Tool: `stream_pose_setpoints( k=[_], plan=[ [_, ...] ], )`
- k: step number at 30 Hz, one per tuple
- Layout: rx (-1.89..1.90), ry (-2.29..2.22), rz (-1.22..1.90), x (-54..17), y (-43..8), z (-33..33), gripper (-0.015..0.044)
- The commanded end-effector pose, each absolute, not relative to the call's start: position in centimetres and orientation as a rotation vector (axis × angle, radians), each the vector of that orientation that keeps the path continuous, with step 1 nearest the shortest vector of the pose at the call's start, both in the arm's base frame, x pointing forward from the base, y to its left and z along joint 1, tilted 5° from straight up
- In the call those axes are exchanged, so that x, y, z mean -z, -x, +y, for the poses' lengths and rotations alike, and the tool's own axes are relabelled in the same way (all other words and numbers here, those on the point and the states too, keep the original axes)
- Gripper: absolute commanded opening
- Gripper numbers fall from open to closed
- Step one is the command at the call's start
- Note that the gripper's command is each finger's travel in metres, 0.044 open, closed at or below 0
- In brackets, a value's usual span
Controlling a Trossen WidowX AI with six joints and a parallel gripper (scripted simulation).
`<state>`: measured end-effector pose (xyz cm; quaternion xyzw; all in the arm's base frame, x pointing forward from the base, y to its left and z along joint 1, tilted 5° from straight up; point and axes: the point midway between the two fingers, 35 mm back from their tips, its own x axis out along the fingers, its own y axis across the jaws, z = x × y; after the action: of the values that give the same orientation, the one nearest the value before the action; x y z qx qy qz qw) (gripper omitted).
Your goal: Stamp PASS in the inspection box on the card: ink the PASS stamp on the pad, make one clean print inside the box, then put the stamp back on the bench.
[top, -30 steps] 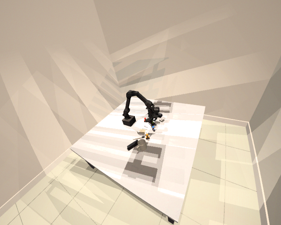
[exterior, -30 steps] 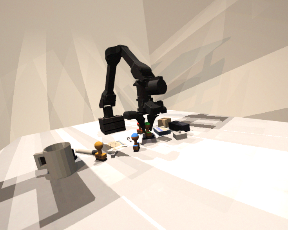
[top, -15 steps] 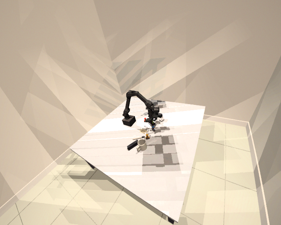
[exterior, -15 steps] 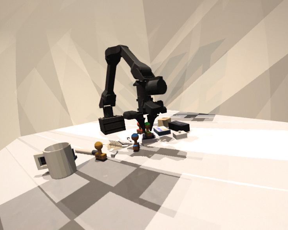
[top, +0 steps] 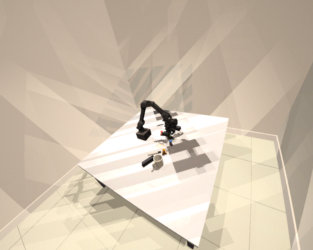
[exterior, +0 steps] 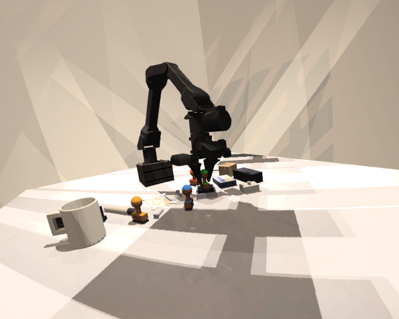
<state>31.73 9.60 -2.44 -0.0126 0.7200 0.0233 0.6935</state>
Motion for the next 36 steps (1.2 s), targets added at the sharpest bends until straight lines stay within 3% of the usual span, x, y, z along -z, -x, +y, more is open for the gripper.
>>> stream_pose_setpoints(
  k=[1, 36],
  plan=[
    [-0.054, 0.025, 1.611, 2.8, -31.7, 9.7, 0.0000],
    [-0.054, 0.025, 1.611, 1.5, -31.8, 9.6, 0.0000]
  ],
)
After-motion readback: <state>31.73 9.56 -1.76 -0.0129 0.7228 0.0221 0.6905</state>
